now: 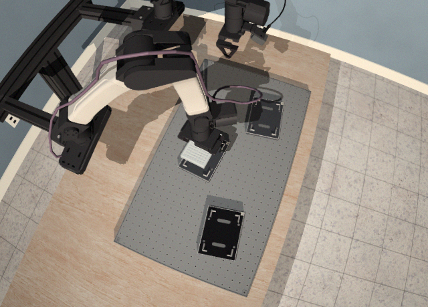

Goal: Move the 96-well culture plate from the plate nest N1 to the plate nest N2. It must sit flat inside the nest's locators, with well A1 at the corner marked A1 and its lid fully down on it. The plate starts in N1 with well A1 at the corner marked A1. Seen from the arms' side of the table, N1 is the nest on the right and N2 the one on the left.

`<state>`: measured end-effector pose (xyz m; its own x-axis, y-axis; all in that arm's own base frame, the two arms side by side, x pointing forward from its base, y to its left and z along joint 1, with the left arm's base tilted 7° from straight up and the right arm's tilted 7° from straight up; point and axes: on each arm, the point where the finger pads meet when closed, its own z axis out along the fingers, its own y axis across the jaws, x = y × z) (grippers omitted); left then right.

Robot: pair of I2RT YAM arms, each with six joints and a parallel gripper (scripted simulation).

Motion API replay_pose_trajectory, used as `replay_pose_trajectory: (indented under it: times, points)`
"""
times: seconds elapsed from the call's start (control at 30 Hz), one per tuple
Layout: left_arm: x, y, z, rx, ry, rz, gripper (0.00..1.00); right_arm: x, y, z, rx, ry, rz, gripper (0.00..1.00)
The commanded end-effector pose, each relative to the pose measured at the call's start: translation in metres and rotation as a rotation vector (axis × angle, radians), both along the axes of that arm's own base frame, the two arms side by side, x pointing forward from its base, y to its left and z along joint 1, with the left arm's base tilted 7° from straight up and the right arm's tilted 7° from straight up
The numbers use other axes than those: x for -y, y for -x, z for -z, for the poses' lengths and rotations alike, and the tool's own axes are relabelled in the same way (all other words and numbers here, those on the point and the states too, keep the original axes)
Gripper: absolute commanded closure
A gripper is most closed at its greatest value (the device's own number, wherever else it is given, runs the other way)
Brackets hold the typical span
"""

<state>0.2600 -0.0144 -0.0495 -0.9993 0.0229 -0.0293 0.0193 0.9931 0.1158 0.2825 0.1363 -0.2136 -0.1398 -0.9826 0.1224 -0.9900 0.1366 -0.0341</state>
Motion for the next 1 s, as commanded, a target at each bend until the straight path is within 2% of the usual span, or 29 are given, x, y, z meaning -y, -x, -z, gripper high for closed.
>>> replay_pose_trajectory:
  times: [0.0, 0.97]
  points:
    - [0.002, -0.006, -0.003, 0.017, 0.004, 0.011, 0.00, -0.004, -0.011, 0.005, 0.027, -0.015, -0.007, 1.00]
    - [0.002, -0.006, -0.003, 0.017, 0.004, 0.011, 0.00, 0.000, -0.014, 0.049, 0.026, -0.014, -0.005, 1.00]
